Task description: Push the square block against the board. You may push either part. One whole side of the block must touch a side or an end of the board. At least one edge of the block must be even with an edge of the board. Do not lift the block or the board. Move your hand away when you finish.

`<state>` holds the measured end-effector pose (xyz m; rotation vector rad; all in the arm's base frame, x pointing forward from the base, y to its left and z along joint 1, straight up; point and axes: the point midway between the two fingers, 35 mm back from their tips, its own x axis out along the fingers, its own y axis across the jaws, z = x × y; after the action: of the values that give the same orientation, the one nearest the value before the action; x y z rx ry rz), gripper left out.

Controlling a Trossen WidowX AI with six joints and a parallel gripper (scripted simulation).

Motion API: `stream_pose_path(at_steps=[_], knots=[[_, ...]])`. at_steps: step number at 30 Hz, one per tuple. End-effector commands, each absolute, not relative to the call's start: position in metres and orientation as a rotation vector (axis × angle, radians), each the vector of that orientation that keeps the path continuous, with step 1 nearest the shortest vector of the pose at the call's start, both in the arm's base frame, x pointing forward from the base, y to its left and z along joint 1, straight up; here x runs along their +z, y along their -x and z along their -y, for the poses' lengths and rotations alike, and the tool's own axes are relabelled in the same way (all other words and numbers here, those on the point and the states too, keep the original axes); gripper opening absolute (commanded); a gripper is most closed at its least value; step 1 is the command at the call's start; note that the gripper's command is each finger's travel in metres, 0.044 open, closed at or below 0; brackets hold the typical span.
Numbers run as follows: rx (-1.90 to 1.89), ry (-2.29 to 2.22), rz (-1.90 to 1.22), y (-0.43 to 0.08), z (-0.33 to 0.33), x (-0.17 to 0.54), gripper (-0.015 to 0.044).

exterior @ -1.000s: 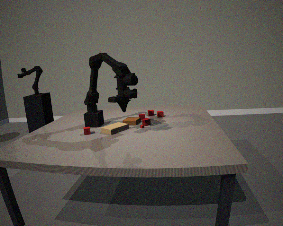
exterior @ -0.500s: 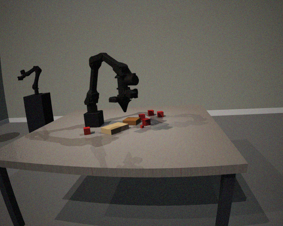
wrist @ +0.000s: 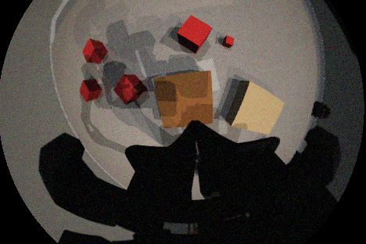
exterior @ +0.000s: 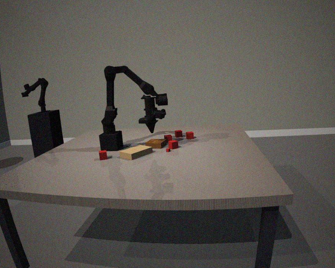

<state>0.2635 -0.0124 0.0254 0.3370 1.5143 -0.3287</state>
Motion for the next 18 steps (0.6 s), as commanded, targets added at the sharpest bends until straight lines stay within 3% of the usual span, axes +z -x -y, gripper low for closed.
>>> stream_pose_path(at_steps=[1,18], knots=[[-0.268,-0.282,-1.530,-0.232,-0.036,0.009,0.0000],[-0.246,-0.260,-1.535,-0.219,-0.050,-0.053,0.0000]])
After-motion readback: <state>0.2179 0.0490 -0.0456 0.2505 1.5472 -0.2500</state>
